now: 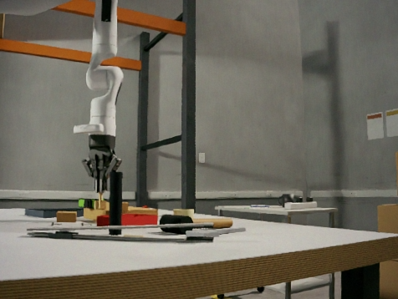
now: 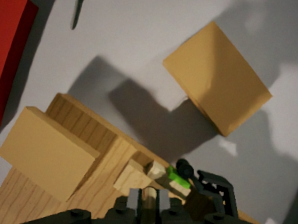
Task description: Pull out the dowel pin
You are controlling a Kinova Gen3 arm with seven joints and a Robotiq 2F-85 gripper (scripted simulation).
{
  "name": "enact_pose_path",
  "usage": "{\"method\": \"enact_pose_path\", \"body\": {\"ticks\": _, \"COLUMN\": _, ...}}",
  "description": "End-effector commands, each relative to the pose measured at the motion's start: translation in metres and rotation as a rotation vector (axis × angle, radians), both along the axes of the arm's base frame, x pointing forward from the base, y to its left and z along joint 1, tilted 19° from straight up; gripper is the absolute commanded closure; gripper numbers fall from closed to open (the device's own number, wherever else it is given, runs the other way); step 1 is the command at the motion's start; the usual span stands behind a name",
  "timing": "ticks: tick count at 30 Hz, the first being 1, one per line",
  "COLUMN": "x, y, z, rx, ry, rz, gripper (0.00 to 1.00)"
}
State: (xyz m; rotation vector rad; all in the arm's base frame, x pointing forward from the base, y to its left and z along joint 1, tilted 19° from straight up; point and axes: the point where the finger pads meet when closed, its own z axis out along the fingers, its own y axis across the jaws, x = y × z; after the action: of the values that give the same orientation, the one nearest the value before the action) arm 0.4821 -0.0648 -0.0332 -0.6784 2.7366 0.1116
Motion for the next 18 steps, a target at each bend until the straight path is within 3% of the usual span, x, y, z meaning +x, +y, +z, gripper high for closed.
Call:
{"method": "enact_pose_path", "body": {"ticks": 1, "x": 0.0004, "y": -0.0004, "z": 0.0007, "rx": -0.004, "ry": -0.003, "rz": 0.013, "gripper": 0.9}}
{"method": "enact_pose_path", "body": {"ticks": 18, "x": 0.0004, "y": -0.0004, "z": 0.0008, "rx": -0.02, "ry": -0.011, "rz": 0.064, "gripper": 0.9}}
